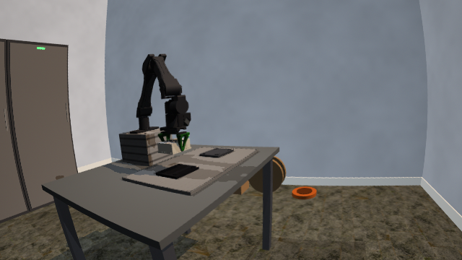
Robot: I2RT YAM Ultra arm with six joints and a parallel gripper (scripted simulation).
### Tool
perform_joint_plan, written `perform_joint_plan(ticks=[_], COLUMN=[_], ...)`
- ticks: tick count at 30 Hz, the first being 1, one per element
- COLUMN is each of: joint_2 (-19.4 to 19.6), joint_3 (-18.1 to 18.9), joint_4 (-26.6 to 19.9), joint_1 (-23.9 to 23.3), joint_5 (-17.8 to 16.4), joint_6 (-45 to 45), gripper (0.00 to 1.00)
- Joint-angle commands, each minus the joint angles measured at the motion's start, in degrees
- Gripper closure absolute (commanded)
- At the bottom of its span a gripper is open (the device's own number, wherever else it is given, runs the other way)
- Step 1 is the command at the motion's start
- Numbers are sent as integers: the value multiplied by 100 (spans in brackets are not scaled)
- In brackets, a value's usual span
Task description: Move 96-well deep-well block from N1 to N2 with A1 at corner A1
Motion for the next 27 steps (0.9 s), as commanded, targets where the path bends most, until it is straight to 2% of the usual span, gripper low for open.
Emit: perform_joint_plan(ticks=[1,11,13,27], joint_2=[-84,-84,-136,-428], joint_3=[46,46,-44,-545], joint_4=[-60,-60,-23,180], joint_1=[0,0,88,697], joint_5=[-27,-27,-27,-26], joint_6=[-8,-8,346,955], gripper=[100,100,100,100])
